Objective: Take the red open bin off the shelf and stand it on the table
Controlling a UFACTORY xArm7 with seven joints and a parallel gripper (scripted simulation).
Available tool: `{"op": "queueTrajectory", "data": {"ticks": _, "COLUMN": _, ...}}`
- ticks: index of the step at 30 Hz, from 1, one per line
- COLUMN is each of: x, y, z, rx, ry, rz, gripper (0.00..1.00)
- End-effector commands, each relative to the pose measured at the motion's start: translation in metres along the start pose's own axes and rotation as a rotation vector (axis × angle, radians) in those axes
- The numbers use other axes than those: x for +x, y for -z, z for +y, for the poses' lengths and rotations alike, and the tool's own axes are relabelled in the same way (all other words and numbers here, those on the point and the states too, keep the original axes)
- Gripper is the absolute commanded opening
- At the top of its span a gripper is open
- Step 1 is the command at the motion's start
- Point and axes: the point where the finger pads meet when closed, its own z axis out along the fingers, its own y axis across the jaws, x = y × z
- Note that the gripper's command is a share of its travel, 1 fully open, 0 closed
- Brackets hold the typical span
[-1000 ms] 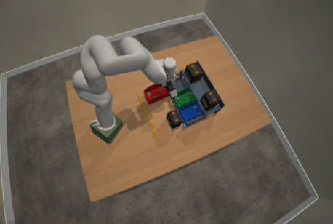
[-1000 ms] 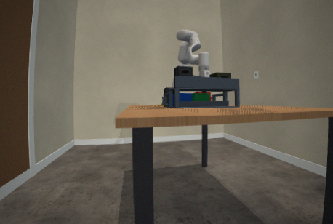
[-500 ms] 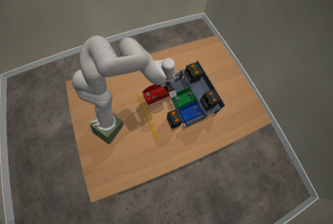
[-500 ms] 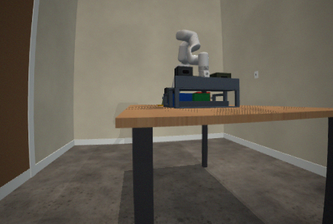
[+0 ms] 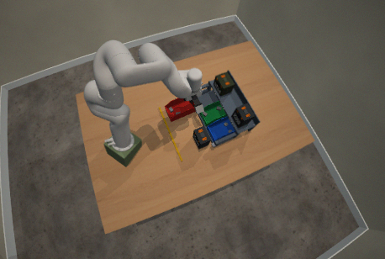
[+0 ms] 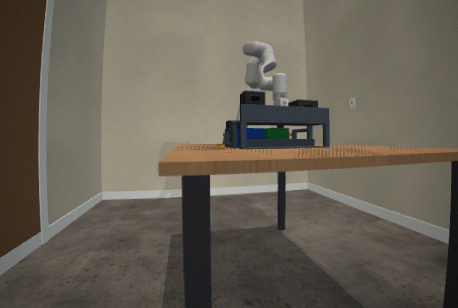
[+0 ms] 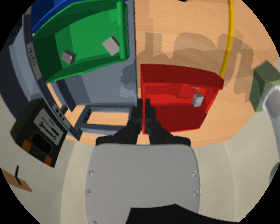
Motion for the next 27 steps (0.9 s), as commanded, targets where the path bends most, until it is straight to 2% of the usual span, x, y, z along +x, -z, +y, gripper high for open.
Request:
{"op": "queueTrajectory", "data": {"ticks": 1, "x": 0.0, "y": -0.004, "z": -0.001, "rx": 0.003, "ry": 0.0, "rz": -0.001, "gripper": 0.0}}
{"op": "queueTrajectory", "data": {"ticks": 27, "x": 0.0, "y": -0.015, "z": -0.001, "rx": 0.003, "ry": 0.0, "rz": -0.001, "gripper": 0.0}}
